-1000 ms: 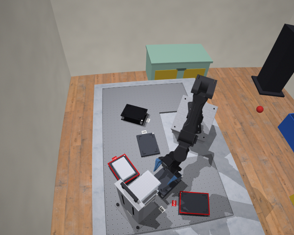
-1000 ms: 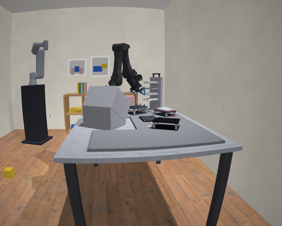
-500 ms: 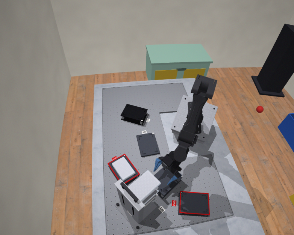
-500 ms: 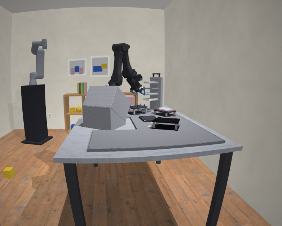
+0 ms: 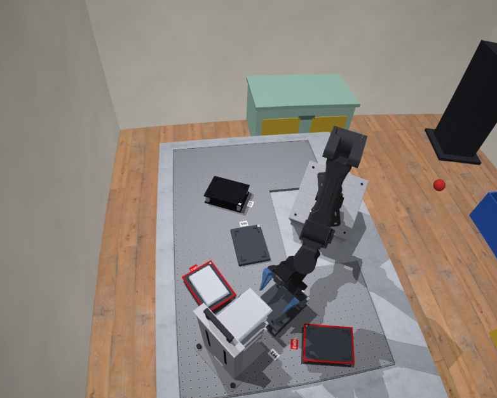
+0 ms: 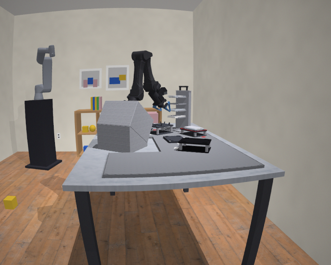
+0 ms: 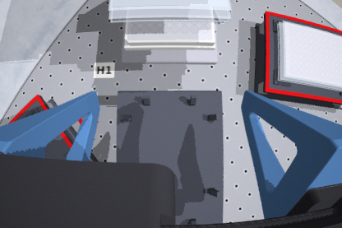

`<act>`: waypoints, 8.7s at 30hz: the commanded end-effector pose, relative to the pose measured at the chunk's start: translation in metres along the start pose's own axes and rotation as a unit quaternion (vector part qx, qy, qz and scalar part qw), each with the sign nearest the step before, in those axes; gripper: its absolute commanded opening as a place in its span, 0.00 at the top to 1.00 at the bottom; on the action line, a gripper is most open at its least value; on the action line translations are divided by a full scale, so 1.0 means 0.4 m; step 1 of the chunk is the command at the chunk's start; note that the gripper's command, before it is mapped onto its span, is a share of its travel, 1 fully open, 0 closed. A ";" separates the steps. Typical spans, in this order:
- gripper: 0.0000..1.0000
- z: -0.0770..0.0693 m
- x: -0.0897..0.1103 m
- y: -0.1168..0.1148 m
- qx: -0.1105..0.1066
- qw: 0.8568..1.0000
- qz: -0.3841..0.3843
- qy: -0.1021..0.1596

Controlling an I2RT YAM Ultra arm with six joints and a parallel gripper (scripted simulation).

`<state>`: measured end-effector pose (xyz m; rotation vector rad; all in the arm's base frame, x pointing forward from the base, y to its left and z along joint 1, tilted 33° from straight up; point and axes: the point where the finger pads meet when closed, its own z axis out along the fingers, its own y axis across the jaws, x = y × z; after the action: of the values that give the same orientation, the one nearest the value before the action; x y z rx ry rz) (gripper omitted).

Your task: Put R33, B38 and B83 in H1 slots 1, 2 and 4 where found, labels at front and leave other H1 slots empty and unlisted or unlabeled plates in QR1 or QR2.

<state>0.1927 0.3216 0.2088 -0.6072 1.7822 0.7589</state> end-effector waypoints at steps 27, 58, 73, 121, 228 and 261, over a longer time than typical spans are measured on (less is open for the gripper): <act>0.00 -0.034 0.008 0.005 -0.005 1.000 0.005 -0.013; 0.00 0.009 0.112 -0.012 0.007 1.000 0.000 0.000; 0.00 0.059 0.087 0.006 -0.003 1.000 0.004 -0.018; 0.00 0.095 0.070 0.004 -0.002 1.000 0.003 -0.010; 0.00 -0.156 0.073 0.014 -0.008 1.000 0.011 -0.020; 0.00 -0.120 0.153 -0.010 0.004 1.000 -0.004 0.002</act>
<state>0.1424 0.2751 0.1575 -0.6426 1.8206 0.7104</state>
